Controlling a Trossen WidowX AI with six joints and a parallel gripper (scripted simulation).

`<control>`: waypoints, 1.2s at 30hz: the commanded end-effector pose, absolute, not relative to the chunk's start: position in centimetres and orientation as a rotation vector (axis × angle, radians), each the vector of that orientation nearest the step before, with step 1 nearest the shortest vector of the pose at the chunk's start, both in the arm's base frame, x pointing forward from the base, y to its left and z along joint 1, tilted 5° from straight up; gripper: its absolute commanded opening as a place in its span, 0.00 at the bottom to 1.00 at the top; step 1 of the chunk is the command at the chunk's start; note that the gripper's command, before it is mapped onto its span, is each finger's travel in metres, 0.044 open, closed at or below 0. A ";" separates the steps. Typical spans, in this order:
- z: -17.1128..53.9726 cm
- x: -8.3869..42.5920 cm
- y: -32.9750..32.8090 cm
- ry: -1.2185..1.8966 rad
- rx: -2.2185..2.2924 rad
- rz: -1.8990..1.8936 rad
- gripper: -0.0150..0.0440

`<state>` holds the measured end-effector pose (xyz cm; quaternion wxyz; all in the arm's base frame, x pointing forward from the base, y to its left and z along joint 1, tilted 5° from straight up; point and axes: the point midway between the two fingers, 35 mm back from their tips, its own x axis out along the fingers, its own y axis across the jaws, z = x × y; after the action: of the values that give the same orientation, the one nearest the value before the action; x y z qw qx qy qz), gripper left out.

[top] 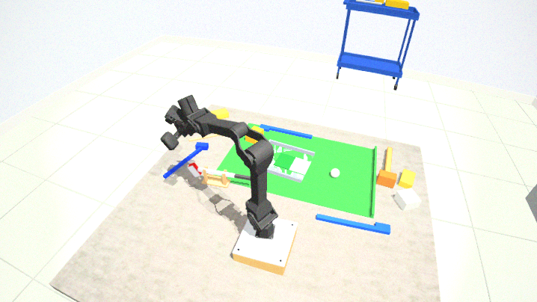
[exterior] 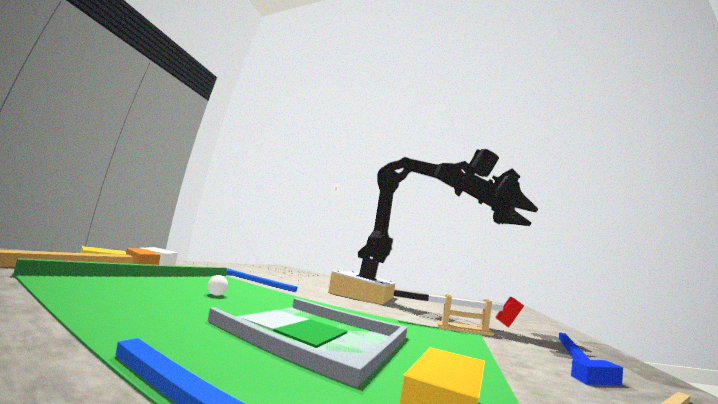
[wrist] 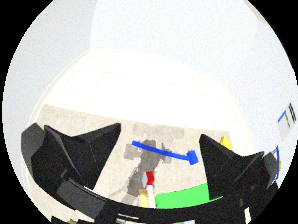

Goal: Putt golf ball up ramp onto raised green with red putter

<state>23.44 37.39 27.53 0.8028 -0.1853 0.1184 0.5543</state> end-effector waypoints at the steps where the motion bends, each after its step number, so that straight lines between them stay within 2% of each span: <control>1: 22.9 26.4 33.8 0.366 -0.563 1.148 1.00; 9: 14.4 29.4 23.7 0.649 -0.834 1.146 1.00; 18: 8.1 26.4 12.5 0.963 -0.917 1.305 1.00; 36: 4.9 26.3 12.4 0.969 -0.916 1.310 1.00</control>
<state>26.39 12.31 5.71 0.5962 -0.3951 0.4162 0.5614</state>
